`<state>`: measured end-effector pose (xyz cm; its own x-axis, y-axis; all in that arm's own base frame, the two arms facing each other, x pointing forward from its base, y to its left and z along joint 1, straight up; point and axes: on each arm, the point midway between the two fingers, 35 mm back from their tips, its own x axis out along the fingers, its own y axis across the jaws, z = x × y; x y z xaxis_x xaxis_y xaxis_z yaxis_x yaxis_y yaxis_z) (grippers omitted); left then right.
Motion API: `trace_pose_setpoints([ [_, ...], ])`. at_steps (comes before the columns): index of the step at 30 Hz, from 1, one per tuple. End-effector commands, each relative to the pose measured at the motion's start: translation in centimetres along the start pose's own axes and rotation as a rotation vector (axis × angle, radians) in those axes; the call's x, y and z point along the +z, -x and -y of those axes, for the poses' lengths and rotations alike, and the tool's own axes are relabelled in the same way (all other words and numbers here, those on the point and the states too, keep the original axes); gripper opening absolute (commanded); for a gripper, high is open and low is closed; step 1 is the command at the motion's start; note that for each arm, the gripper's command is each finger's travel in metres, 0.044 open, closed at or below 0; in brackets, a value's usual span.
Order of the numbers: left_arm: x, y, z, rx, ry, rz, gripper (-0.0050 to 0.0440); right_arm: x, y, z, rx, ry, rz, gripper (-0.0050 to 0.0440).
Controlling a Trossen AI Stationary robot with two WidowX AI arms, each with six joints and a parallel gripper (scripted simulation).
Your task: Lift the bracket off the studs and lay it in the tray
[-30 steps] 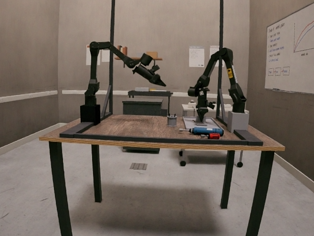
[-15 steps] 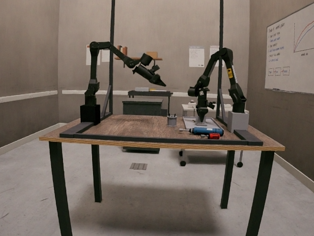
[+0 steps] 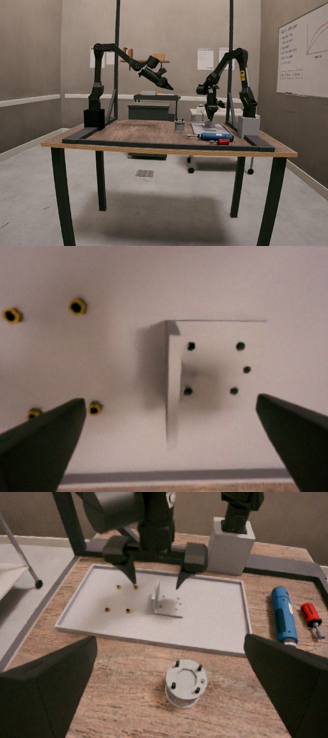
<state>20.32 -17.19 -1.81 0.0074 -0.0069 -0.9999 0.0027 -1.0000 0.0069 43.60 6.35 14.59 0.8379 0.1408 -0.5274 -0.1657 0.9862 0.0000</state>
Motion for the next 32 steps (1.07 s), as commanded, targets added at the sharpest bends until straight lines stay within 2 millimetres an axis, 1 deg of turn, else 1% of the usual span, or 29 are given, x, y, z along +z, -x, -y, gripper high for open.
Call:
trace_pose_setpoints([
  [1, -0.5, 2.7, -0.5, 0.019, 0.0, -0.025, 0.044, 0.9, 0.3, 0.0, -0.002, 0.0, 0.023, 0.044],
  [2, -0.5, 3.6, -0.5, 0.019, 0.0, -0.026, 0.044, 0.9, 0.3, 0.0, -0.002, 0.0, 0.023, 0.044],
  [4, -0.5, 4.1, -0.5, 0.02, 0.0, -0.026, 0.044, 0.9, 0.3, 0.0, -0.002, 0.0, 0.023, 0.044],
  [8, -0.5, 4.1, -0.5, 0.02, 0.0, -0.026, 0.044, 0.9, 0.3, 0.0, -0.002, 0.0, 0.023, 0.044],
  [10, -0.2, 3.6, -0.2, 0.006, 0.0, -0.01, 0.044, 0.9, 0.3, 0.0, -0.002, 0.0, 0.023, 0.044],
  [32, -0.2, 3.6, -0.2, 0.007, 0.0, -0.011, 0.044, 0.9, 0.3, 0.0, -0.002, 0.0, 0.023, 0.044],
])
